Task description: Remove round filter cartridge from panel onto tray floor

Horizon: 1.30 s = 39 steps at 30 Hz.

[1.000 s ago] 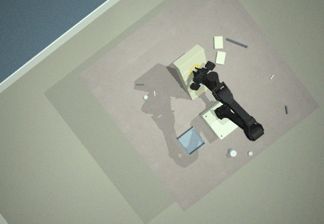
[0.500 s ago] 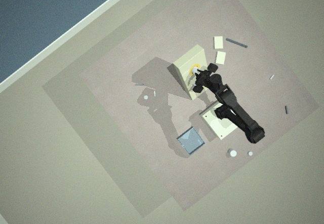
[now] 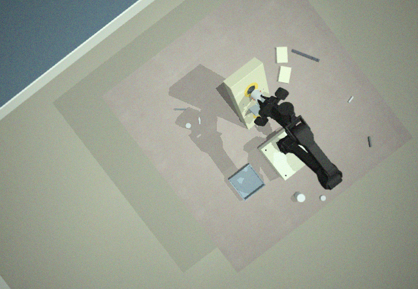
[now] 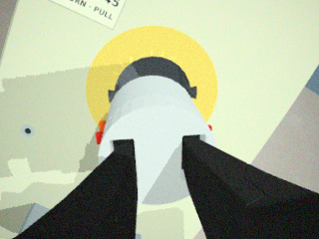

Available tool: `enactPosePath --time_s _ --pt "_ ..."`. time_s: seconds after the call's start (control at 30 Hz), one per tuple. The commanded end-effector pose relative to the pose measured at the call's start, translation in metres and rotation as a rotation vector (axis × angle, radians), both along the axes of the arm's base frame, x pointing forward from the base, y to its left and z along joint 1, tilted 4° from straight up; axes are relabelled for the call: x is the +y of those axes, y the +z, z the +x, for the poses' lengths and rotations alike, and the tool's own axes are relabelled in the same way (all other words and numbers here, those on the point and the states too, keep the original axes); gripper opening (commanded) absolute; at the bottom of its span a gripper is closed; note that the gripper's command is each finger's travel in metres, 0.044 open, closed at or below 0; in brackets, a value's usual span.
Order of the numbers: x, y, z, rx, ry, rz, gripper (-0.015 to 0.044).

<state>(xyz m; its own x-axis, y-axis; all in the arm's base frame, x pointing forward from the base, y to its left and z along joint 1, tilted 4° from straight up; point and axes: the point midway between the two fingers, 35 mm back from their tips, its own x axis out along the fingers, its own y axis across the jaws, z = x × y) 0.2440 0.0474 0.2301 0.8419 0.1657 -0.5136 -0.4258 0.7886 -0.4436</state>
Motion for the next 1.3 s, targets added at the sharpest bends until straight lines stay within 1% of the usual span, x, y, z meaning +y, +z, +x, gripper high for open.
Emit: enactPosePath --time_s 0.0,0.73,0.87,1.27 --pt "-0.001 0.0 -0.004 -0.011 -0.007 0.008 0.0" --pt "-0.007 -0.068 -0.032 -0.009 -0.007 0.008 0.0" --pt "-0.006 -0.062 -0.03 0.004 -0.002 0.0 0.0098" --pt "-0.007 -0.066 -0.032 -0.006 -0.006 0.006 0.0098"
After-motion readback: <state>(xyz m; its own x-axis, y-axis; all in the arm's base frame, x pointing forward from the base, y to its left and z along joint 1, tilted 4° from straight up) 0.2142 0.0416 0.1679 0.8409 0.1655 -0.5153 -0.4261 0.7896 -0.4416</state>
